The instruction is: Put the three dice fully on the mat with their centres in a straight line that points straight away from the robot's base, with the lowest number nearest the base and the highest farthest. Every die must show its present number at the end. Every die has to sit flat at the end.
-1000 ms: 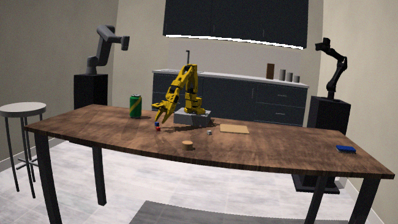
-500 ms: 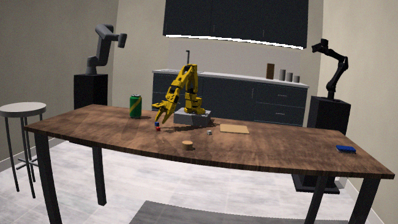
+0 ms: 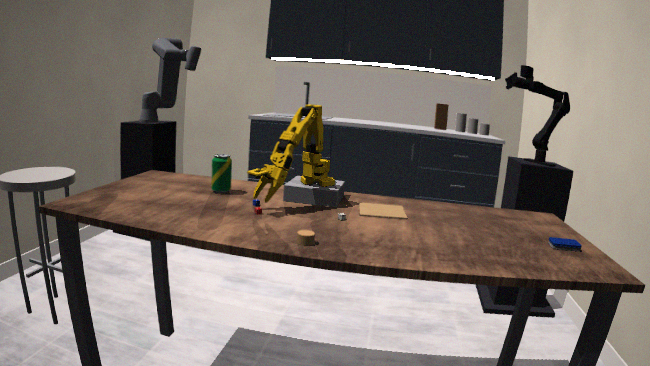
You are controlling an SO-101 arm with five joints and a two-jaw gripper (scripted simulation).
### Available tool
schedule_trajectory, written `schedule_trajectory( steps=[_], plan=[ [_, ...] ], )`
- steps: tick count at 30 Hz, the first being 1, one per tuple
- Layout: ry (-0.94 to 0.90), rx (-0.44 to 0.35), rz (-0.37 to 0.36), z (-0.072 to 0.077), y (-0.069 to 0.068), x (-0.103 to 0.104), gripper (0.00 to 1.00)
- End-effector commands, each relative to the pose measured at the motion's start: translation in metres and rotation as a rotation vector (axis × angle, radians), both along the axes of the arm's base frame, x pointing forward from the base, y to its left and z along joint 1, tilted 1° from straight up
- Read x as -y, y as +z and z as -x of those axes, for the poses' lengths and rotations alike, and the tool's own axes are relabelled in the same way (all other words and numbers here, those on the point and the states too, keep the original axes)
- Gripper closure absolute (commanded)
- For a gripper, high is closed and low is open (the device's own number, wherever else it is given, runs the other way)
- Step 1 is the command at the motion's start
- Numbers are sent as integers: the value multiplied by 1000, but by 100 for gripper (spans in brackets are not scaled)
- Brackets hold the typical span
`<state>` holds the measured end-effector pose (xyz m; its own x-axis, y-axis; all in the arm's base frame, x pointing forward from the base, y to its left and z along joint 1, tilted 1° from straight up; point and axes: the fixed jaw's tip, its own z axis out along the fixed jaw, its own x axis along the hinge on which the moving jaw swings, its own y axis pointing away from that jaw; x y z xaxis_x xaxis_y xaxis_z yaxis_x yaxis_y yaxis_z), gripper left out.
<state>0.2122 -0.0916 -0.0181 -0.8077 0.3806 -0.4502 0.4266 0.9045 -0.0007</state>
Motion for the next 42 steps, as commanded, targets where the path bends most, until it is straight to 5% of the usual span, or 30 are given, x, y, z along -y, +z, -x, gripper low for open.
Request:
schedule_trajectory(
  steps=[1,23,42],
  plan=[
    [2,-15,-11,1,-3,-2,75],
    [1,-14,-10,3,-2,-3,75],
    [-6,12,-1,52,1,-25,75]
  ],
)
